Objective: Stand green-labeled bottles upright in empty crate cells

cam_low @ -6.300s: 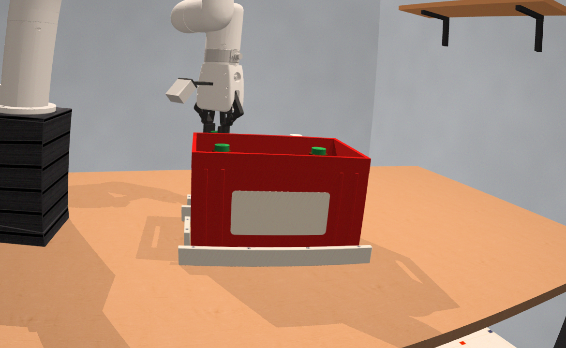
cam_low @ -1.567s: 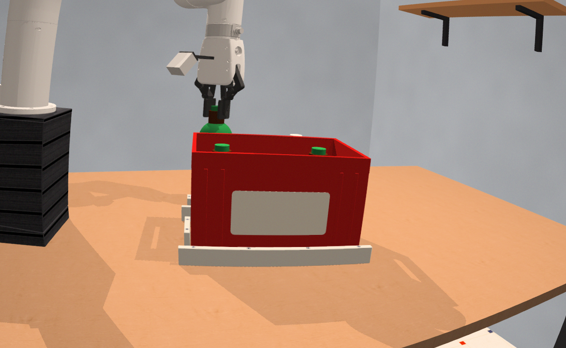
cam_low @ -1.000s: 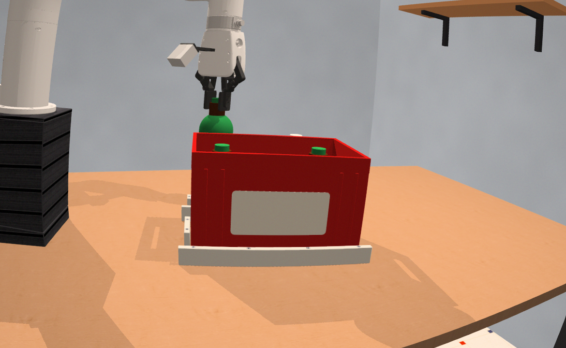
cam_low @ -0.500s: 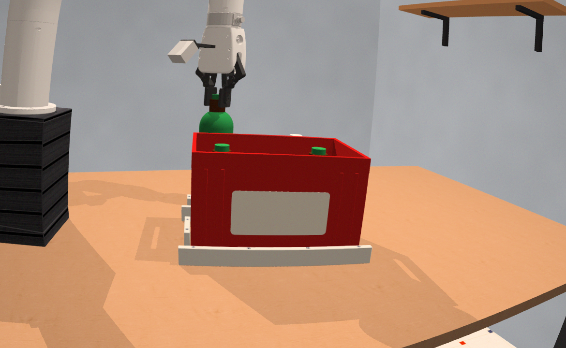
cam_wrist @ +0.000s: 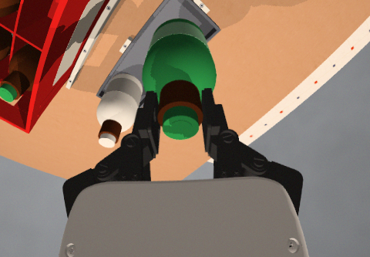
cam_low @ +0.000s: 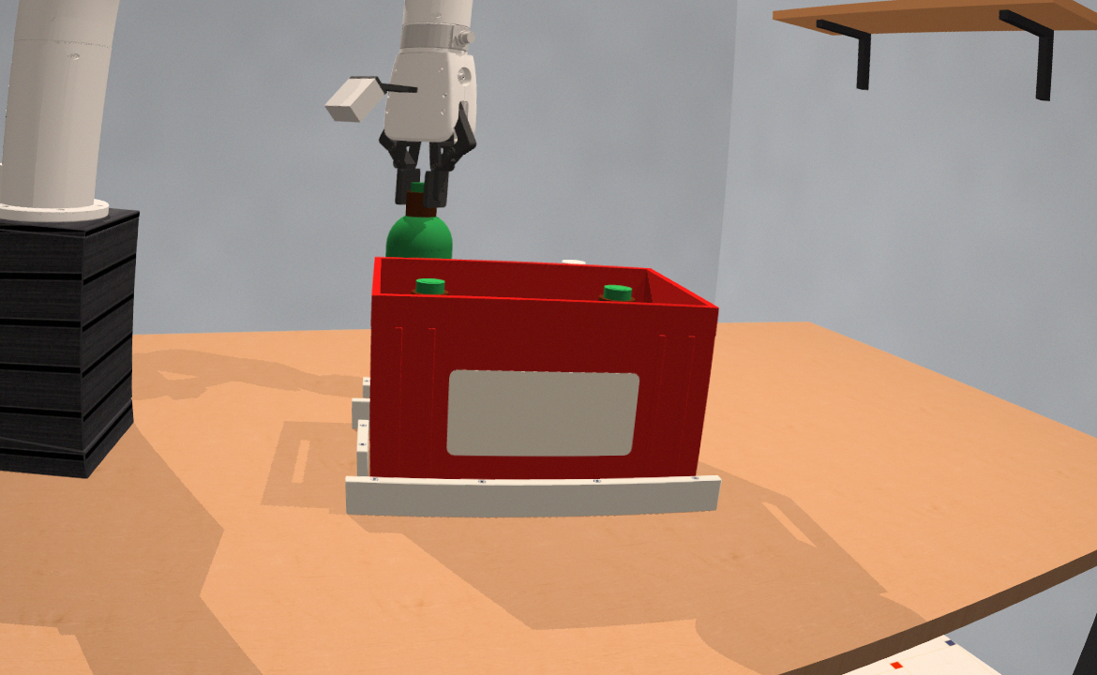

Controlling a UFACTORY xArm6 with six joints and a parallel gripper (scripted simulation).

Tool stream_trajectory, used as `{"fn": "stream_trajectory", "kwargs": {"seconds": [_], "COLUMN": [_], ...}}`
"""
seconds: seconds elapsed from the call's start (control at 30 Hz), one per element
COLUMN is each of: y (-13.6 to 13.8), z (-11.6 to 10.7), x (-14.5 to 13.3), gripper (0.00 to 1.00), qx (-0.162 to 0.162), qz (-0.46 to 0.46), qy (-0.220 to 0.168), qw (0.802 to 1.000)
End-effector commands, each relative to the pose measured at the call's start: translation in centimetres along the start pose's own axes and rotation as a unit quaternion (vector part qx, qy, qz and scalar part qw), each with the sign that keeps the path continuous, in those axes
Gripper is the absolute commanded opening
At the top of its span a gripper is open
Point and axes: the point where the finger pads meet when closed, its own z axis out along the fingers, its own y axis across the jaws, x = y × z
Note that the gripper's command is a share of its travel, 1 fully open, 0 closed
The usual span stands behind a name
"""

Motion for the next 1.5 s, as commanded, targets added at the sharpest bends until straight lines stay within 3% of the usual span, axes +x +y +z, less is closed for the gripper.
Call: {"fn": "stream_trajectory", "kwargs": {"seconds": [0.0,1.47], "y": [0.0,0.0], "z": [-0.1,-3.4], "x": [-0.2,-0.1], "gripper": [0.0,0.0], "qx": [0.001,0.001], "qz": [0.0,0.0], "qy": [-0.002,-0.002], "qw": [1.0,1.0]}}
